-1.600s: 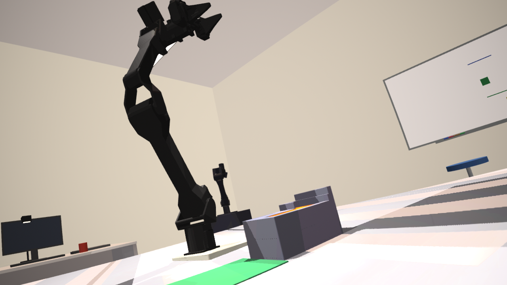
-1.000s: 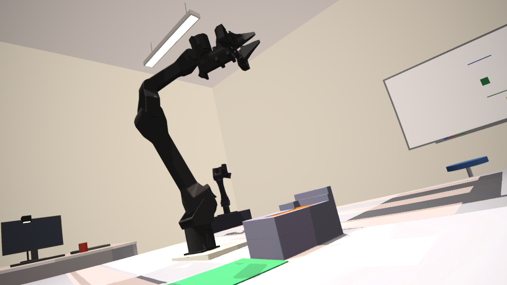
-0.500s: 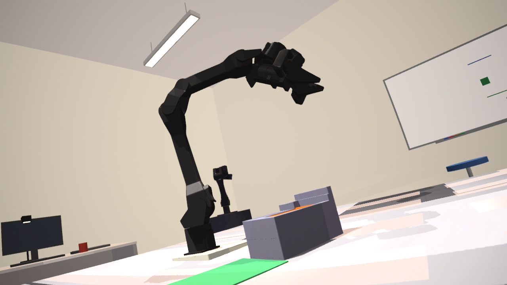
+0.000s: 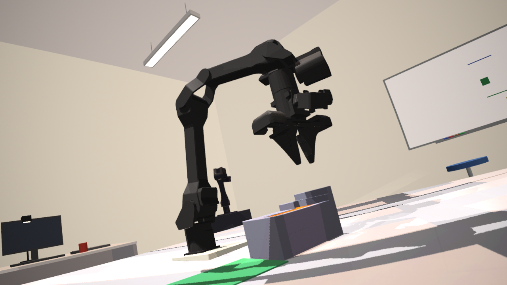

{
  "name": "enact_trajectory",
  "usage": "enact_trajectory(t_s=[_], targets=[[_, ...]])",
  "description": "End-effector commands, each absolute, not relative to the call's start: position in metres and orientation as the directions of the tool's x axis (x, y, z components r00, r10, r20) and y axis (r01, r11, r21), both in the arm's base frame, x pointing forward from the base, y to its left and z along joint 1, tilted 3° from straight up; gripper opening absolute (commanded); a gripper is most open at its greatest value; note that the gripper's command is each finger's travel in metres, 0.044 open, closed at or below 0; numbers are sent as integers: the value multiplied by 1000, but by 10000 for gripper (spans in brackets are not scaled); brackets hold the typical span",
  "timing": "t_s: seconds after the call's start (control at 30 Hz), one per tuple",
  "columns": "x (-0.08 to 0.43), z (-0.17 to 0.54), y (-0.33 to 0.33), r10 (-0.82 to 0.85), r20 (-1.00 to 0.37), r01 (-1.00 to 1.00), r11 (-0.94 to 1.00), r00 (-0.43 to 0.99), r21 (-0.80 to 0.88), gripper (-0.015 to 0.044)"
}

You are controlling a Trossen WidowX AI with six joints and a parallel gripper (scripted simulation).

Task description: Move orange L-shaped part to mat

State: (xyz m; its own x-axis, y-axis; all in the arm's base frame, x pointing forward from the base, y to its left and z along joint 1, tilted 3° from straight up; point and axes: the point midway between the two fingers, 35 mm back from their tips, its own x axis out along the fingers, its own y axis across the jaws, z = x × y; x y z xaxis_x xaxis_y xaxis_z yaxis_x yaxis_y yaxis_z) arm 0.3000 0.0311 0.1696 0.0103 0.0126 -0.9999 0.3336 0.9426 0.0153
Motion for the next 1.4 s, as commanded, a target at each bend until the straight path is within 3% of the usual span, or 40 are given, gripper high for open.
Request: enact_trajectory(t_s=[0.0, 0.37, 1.37], targets=[[297, 170, 31, 35, -999, 357, 934, -7, 30, 180], [296, 98, 34, 35, -999, 357, 934, -7, 30, 180], [296, 60, 35, 35, -999, 357, 934, -7, 30, 180]])
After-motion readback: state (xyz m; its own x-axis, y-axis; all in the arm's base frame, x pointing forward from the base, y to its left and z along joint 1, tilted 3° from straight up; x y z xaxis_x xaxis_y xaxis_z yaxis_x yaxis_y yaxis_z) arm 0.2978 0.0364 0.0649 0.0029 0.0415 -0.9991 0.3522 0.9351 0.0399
